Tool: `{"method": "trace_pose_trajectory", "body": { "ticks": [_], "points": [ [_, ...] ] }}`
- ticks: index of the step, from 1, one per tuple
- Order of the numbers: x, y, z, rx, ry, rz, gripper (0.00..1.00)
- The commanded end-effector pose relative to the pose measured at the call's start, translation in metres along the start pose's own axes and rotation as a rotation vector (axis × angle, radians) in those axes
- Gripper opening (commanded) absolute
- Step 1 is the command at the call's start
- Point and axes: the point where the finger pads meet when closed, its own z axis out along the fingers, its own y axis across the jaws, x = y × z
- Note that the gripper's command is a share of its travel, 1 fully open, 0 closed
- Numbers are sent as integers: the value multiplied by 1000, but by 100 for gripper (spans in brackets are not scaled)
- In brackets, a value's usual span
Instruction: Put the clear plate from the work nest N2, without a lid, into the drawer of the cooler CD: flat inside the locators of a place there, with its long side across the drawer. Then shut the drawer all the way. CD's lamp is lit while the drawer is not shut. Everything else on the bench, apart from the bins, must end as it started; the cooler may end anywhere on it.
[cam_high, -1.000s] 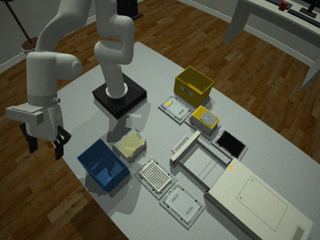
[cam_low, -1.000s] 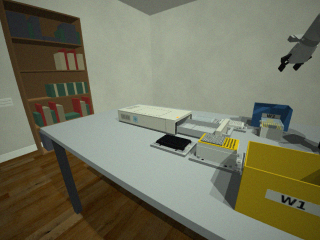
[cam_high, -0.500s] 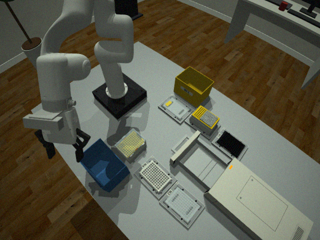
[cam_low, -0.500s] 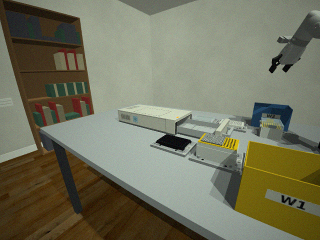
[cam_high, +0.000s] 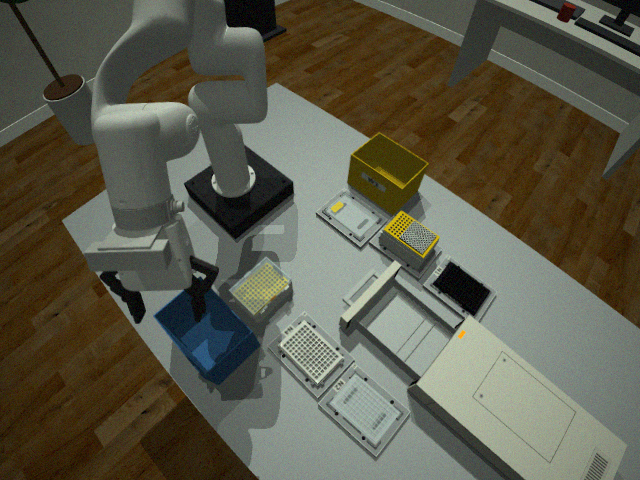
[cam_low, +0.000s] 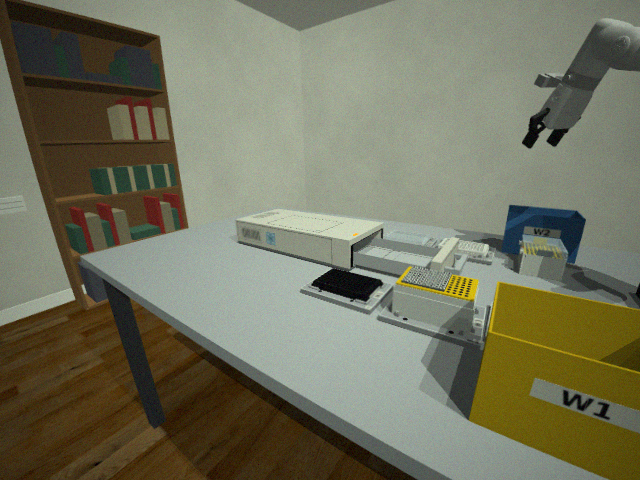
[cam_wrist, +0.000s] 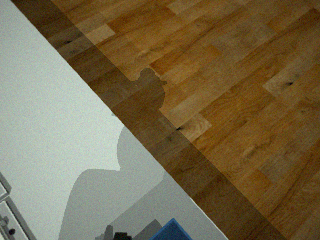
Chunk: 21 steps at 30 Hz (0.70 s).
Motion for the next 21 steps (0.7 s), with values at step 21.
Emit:
{"method": "trace_pose_trajectory", "body": {
  "ticks": [21],
  "points": [
    [-15, -98, -6, 114, -122, -162, 100]
  ]
}}
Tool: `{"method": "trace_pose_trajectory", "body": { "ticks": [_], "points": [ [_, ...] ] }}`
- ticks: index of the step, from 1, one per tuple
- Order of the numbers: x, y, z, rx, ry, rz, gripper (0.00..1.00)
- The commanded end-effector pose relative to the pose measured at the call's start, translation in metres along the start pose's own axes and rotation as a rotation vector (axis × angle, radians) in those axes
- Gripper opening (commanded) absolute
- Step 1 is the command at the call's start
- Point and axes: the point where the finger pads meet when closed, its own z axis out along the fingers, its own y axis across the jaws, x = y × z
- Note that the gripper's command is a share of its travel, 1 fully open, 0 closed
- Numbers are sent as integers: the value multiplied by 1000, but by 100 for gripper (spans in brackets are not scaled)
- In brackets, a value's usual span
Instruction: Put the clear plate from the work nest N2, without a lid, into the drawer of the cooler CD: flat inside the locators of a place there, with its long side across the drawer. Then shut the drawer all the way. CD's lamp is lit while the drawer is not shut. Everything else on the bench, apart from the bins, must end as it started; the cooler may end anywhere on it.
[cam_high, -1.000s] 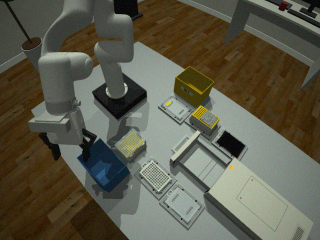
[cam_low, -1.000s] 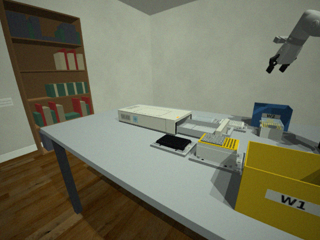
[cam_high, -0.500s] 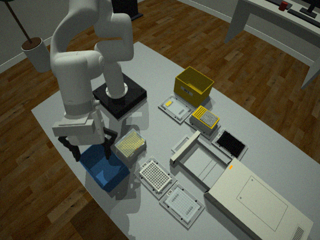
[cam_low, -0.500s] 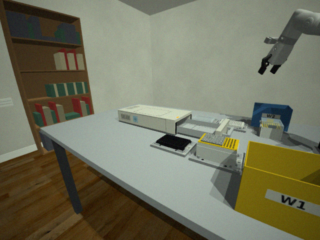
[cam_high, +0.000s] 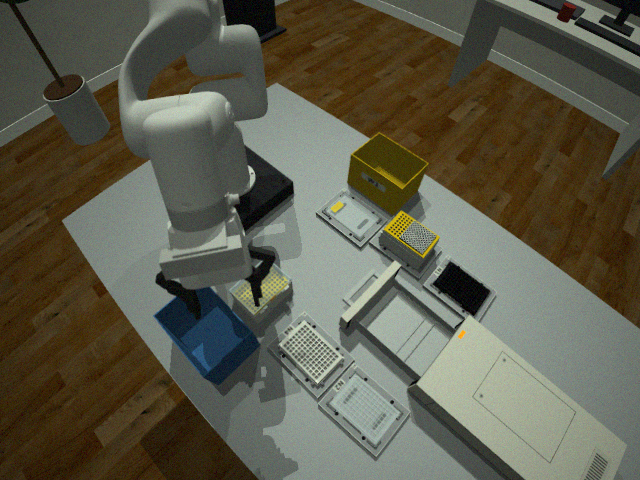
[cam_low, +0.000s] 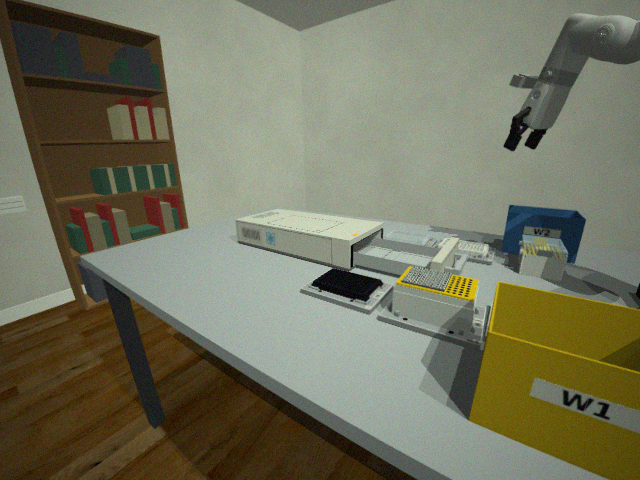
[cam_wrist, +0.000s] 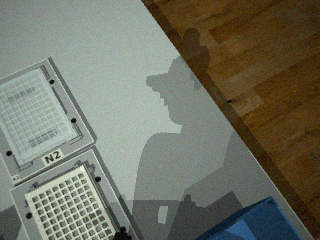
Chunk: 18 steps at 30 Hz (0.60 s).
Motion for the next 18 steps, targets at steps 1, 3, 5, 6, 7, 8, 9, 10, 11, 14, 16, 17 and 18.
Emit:
{"method": "trace_pose_trajectory", "body": {
  "ticks": [1, 3, 5, 6, 7, 8, 9, 10, 11, 14, 16, 17, 18],
  "points": [
    [0, -12, -1, 20, -7, -12, 100],
    [-1, -22, -1, 20, -7, -12, 100],
    [-3, -31, -2, 42, -45, -62, 100],
    [-4, -36, -2, 54, -63, -87, 100],
    [-5, -41, -2, 54, -63, -87, 100],
    [-6, -46, -3, 54, -63, -87, 100],
    [-7, -51, -3, 54, -63, -87, 100],
    [-8, -56, -3, 54, -63, -87, 100],
    [-9, -61, -4, 54, -63, -87, 100],
    [-12, -72, -5, 73, -101, -138, 100],
    [-15, -81, -6, 83, -119, -164, 100],
    [-15, -81, -6, 83, -119, -164, 100],
    [-15, -81, -6, 83, -119, -164, 100]
  ]
}}
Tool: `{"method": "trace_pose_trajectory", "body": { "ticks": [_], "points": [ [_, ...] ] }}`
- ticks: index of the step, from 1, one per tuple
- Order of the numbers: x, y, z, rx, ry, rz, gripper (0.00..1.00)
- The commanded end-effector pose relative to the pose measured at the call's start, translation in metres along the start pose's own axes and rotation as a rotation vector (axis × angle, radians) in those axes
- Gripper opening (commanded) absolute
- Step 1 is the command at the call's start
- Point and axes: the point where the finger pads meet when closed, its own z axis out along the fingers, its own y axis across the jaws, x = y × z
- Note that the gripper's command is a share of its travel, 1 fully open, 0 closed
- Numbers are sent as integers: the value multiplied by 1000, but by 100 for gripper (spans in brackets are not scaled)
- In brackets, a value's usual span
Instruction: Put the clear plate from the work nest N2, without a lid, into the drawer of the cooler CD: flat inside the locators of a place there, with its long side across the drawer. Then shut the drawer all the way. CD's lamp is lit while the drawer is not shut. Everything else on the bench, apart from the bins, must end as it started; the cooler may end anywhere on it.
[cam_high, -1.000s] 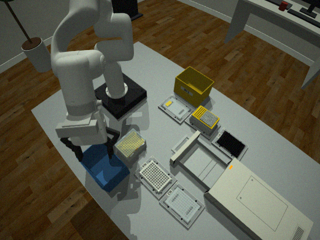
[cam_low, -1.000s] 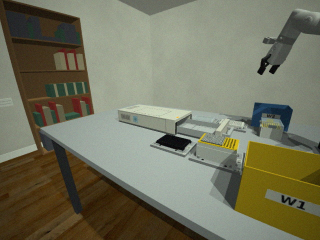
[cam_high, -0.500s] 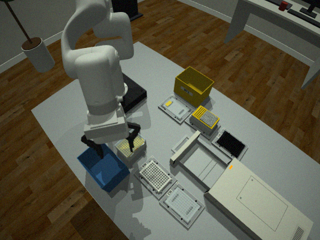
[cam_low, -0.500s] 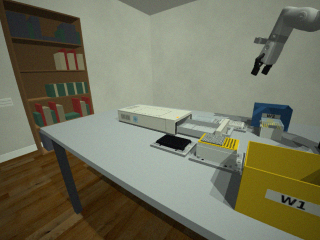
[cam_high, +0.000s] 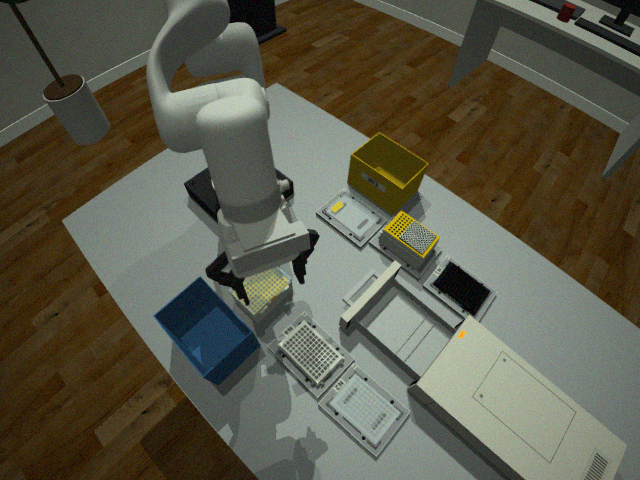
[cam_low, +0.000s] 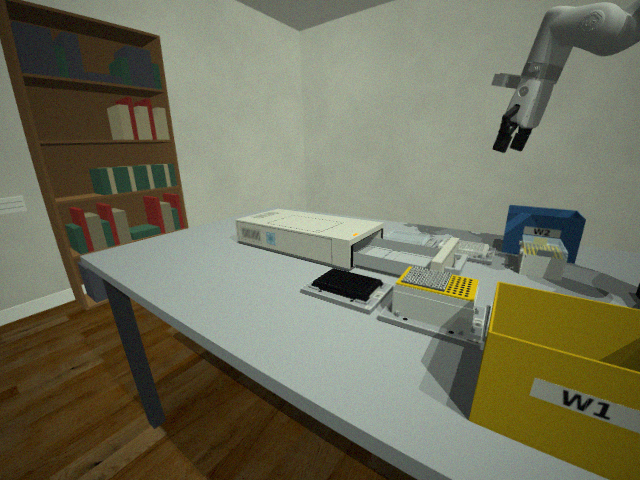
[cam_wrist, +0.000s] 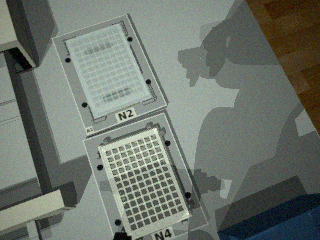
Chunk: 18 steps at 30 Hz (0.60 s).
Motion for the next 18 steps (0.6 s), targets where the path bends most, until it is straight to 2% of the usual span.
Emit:
{"method": "trace_pose_trajectory", "body": {
  "ticks": [1, 4, 7, 13, 15, 17, 18],
  "points": [
    [-1, -12, -2, 18, -13, -19, 100],
    [-3, -27, -2, 18, -13, -19, 100],
    [-6, -42, -3, 42, -70, -97, 100],
    [-12, -65, -5, 42, -70, -97, 100],
    [-15, -74, -7, 55, -108, -150, 100],
    [-15, -74, -7, 55, -108, -150, 100],
    [-17, -79, -7, 61, -126, -176, 100]
  ]
}}
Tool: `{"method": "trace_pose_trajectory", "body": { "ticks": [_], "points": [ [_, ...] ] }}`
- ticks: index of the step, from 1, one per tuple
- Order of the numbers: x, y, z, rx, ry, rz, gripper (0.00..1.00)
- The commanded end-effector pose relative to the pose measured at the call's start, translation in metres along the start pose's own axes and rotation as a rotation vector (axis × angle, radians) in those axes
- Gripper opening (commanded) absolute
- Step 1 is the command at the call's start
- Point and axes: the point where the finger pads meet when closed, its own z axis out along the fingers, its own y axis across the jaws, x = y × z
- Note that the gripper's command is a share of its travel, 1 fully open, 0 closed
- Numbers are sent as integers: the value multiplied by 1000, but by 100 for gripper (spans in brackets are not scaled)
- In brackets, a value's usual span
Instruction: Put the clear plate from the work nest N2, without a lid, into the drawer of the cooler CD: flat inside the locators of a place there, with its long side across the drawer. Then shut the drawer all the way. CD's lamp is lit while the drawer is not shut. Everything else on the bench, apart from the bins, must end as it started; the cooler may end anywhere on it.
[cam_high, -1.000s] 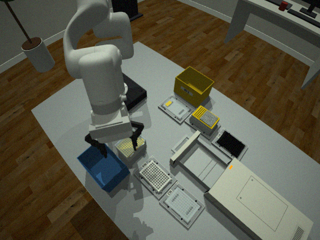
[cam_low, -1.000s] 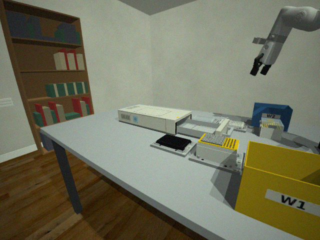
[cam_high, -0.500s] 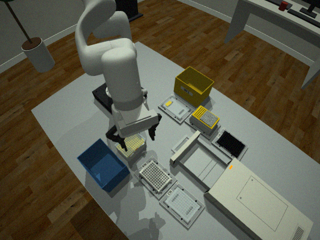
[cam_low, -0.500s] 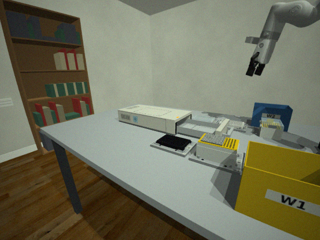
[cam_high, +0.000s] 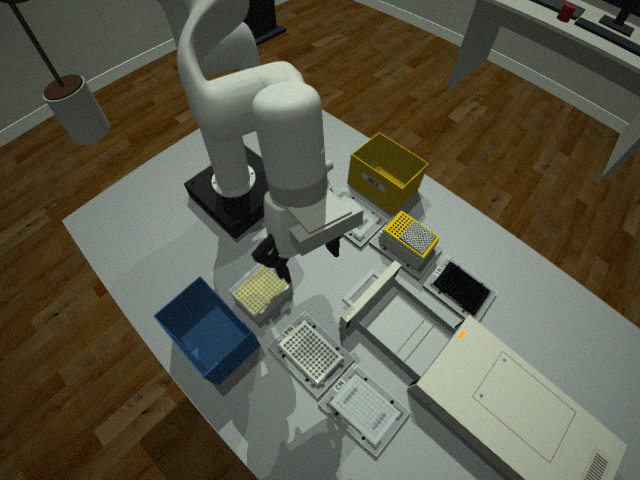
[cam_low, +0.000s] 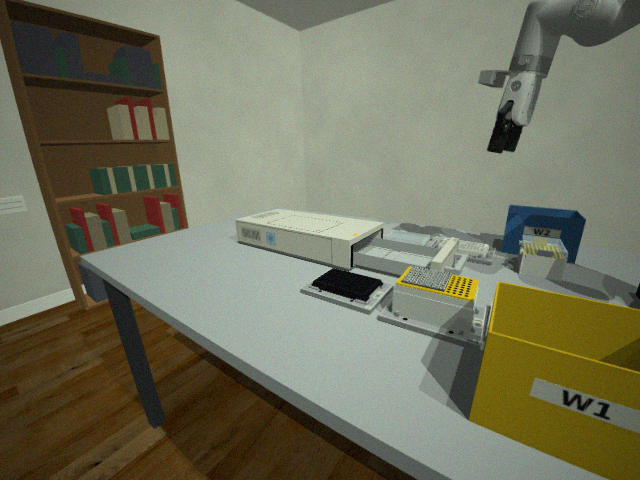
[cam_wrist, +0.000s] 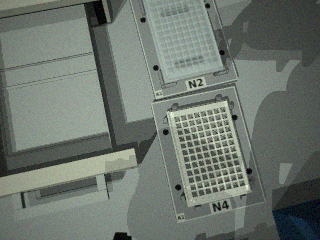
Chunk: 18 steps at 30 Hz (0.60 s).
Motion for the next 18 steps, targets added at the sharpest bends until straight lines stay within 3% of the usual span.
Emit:
{"method": "trace_pose_trajectory", "body": {
  "ticks": [1, 5, 8, 16, 18],
  "points": [
    [-2, -14, -2, 15, -29, -42, 100],
    [-6, -32, -3, 15, -29, -42, 100],
    [-10, -46, -5, 28, -86, -122, 100],
    [-17, -68, -7, 29, -86, -122, 100],
    [-21, -77, -9, 34, -124, -176, 100]
  ]
}}
